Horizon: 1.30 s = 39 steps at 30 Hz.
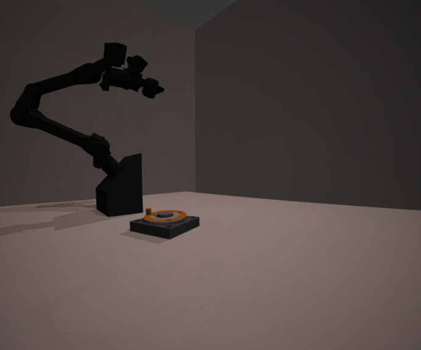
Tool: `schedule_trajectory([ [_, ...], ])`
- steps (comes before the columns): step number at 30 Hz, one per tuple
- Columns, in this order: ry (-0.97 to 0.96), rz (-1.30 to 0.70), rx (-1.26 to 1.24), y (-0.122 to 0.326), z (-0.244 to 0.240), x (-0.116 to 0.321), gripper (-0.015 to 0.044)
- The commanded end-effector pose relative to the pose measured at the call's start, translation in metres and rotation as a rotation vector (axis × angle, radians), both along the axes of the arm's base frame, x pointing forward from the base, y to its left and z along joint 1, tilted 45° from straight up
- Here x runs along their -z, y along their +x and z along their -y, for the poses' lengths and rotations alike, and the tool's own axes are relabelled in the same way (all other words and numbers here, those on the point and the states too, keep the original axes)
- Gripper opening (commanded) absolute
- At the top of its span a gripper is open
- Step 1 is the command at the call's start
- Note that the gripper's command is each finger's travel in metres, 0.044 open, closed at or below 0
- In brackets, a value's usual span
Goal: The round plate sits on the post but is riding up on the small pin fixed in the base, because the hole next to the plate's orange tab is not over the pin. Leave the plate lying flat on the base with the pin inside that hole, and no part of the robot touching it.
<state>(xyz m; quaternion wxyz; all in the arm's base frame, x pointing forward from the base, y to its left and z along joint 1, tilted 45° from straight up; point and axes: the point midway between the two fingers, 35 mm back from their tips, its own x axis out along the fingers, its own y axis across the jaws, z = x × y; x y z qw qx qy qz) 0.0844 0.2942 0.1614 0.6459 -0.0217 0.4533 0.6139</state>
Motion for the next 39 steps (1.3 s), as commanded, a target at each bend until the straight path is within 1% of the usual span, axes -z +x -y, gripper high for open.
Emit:
schedule_trajectory([
  [1,-0.013,0.002,0.017,0.004,0.001,0.003,0.0374],
  [2,-0.053,0.007,0.068,0.016,0.003,0.010,0.0347],
  [4,-0.206,0.023,0.250,0.059,0.019,0.038,0.0295],
  [5,-0.294,0.032,0.347,0.081,0.032,0.053,0.0269],
  [8,-0.511,0.048,0.564,0.127,0.074,0.086,0.0190],
  [10,-0.572,0.052,0.618,0.137,0.087,0.094,0.0137],
  [13,-0.847,0.066,0.830,0.172,0.152,0.123,0.0059],
  [15,-1.026,0.073,0.938,0.186,0.196,0.137,0.0006],
  [16,-1.120,0.076,0.985,0.190,0.219,0.142,0.0000],
  [18,-1.176,0.074,1.003,0.191,0.233,0.145,0.0000],
  [22,-1.504,0.079,1.103,0.194,0.308,0.155,0.0000],
  [24,-1.610,0.085,1.123,0.193,0.331,0.155,0.0000],
  [30,-1.623,0.086,1.125,0.192,0.335,0.158,0.0000],
  [39,-1.625,0.087,1.125,0.191,0.365,0.187,0.0000],
])
